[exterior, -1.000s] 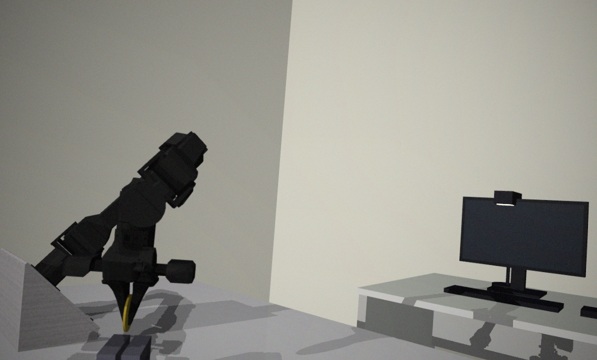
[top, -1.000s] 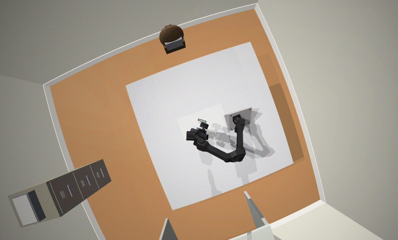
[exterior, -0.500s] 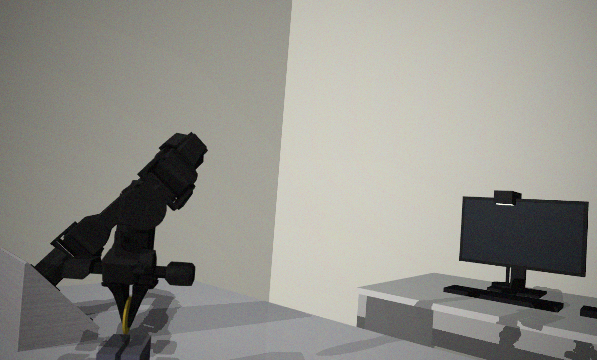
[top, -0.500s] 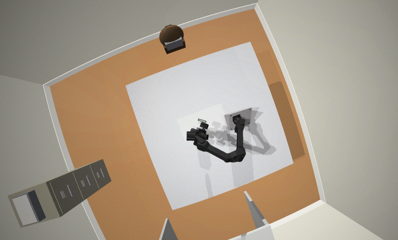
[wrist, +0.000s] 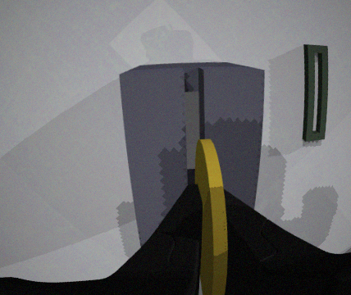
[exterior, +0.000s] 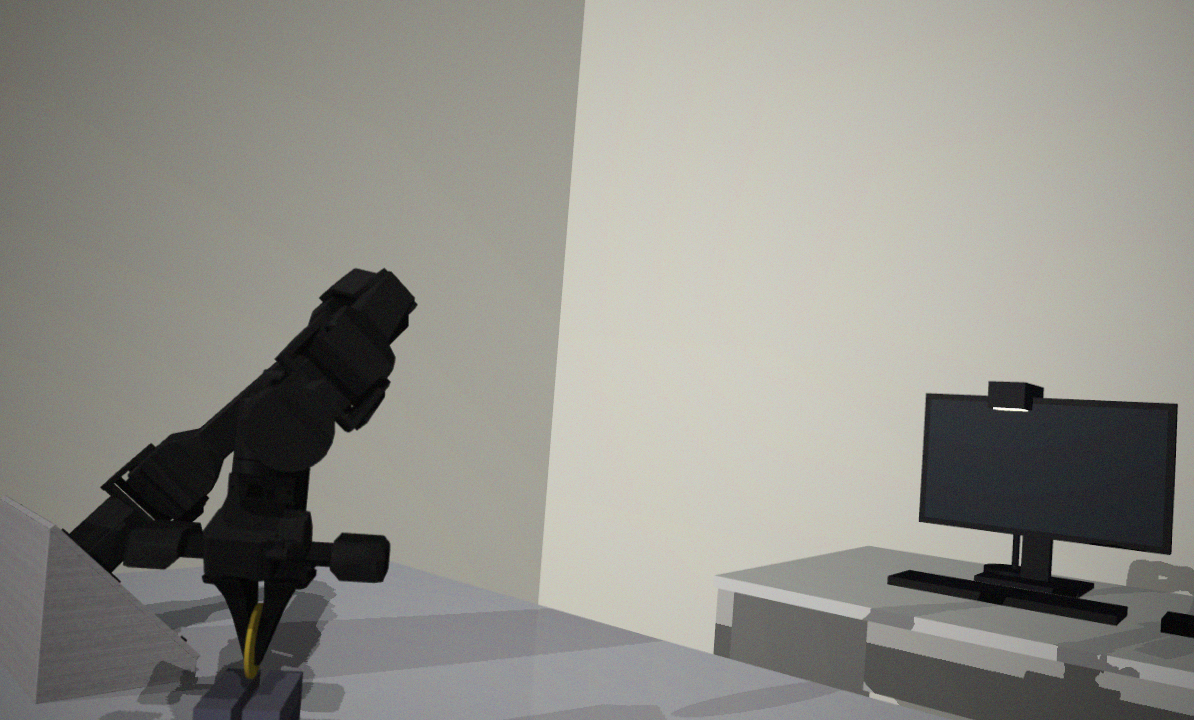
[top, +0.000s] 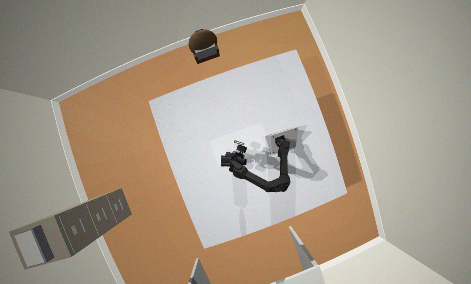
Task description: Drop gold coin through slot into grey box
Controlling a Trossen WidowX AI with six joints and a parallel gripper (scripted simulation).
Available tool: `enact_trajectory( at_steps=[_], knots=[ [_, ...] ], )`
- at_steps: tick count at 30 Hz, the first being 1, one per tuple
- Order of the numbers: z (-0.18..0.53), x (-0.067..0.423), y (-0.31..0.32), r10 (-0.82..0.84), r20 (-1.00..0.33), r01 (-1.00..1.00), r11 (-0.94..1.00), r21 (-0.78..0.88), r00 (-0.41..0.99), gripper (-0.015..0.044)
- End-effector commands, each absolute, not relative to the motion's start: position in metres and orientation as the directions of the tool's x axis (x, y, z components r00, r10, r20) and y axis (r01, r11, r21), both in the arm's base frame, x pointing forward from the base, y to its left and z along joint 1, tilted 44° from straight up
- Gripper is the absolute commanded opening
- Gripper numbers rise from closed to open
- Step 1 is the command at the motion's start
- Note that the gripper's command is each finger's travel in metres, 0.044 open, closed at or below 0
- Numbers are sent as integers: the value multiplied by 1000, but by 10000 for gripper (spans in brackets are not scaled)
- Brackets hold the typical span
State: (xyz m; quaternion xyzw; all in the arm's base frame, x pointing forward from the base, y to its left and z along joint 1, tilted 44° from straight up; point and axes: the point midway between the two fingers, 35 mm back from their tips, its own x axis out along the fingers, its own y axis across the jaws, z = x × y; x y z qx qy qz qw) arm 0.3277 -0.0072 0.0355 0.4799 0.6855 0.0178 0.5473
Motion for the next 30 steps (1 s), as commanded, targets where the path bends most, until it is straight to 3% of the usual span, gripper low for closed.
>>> enact_trajectory(
  at_steps=[1, 13, 19, 28, 30],
  knots=[
    [33, 327, -5, 681, -730, 641, 535, 550, 58, 0],
    [29, 326, -1, 681, -730, 644, 533, 548, 58, 0],
    [31, 328, -3, 677, -733, 638, 538, 550, 61, 157],
    [31, 328, -3, 677, -733, 638, 538, 550, 61, 161],
    [34, 328, -6, 677, -734, 639, 538, 550, 61, 213]
  ],
)
